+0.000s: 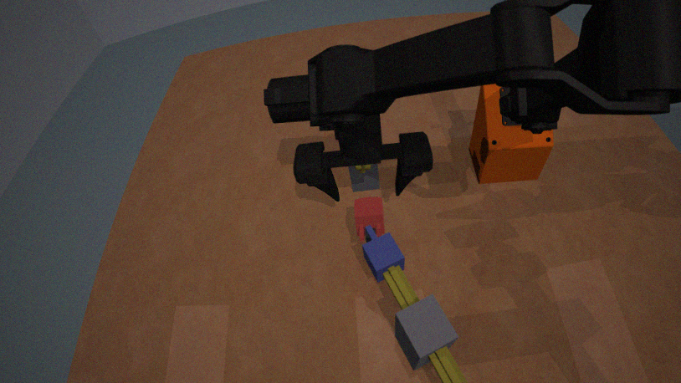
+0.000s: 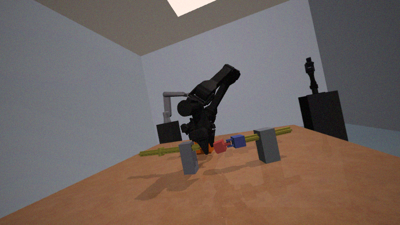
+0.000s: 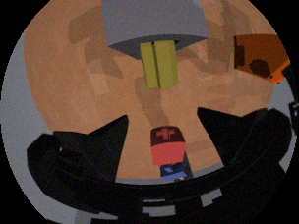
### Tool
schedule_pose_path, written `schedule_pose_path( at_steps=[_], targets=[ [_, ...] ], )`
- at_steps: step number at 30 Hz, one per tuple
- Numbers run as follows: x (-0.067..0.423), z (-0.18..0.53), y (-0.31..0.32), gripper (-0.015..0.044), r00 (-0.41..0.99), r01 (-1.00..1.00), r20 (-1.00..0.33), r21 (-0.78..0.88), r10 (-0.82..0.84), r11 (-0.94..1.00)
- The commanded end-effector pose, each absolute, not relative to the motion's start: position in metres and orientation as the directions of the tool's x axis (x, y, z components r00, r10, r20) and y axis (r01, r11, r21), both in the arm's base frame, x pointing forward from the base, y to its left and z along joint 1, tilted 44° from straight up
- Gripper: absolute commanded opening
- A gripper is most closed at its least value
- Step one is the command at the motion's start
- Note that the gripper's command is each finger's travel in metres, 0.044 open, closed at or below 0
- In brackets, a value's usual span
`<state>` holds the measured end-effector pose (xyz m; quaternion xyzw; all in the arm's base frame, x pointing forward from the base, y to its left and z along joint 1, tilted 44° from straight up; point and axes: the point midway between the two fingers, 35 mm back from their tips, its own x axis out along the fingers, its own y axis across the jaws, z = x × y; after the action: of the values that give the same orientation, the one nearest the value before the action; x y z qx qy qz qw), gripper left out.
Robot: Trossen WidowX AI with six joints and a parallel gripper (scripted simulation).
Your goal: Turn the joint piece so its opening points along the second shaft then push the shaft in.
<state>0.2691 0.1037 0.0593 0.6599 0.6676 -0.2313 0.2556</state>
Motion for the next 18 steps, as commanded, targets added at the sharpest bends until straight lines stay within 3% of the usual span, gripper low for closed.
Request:
schedule_pose_path(
  at_steps=[1, 18],
  targets=[
    [0.268, 0.073, 0.117, 0.0440, 0.005, 0.999, -0.640, 0.031, 0.768, 0.019],
    [0.267, 0.072, 0.140, 0.0440, 0.004, 0.999, -0.638, 0.031, 0.770, 0.020]
  ],
)
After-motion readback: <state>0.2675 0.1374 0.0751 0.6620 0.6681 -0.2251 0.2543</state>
